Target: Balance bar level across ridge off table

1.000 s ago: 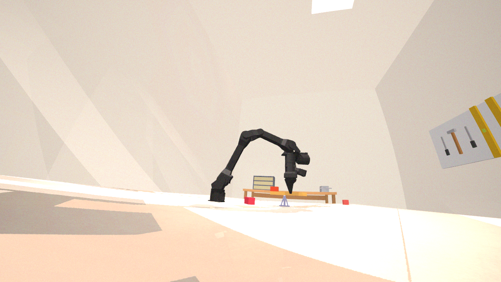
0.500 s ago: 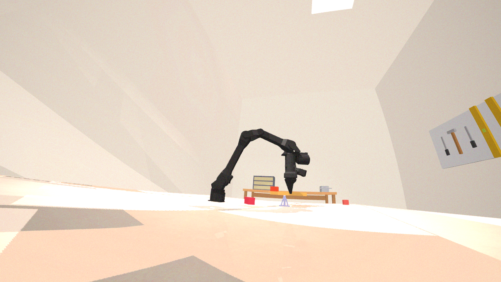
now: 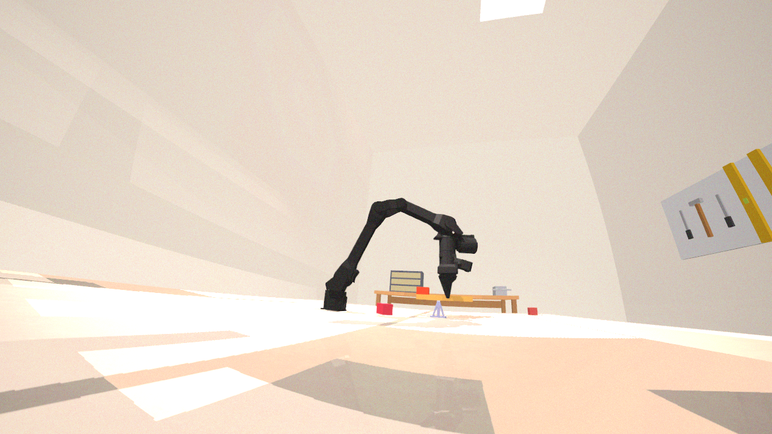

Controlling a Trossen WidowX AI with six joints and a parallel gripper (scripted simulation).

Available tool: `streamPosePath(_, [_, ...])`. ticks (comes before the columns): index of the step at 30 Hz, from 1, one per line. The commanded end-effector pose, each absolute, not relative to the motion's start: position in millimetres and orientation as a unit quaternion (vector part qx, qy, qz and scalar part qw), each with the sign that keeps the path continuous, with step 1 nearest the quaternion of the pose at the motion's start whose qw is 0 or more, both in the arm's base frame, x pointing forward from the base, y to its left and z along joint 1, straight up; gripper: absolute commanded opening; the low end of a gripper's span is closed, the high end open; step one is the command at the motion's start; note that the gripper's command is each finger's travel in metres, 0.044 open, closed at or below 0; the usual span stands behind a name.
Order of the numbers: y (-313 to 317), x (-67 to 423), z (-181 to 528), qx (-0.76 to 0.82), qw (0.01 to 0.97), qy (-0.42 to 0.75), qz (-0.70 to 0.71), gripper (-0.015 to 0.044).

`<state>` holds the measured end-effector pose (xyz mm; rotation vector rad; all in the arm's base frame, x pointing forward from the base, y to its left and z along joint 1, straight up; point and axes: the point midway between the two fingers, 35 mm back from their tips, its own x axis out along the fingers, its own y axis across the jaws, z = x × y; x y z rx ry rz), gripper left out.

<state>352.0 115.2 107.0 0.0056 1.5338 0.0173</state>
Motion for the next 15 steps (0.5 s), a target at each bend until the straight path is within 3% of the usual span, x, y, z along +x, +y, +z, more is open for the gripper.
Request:
streamPosePath(1, [115.2, 352.0, 107.0, 0.003, 0.720, 0.694, 0.008, 0.0157])
streamPosePath(15, [115.2, 352.0, 107.0, 0.003, 0.720, 0.694, 0.008, 0.0167])
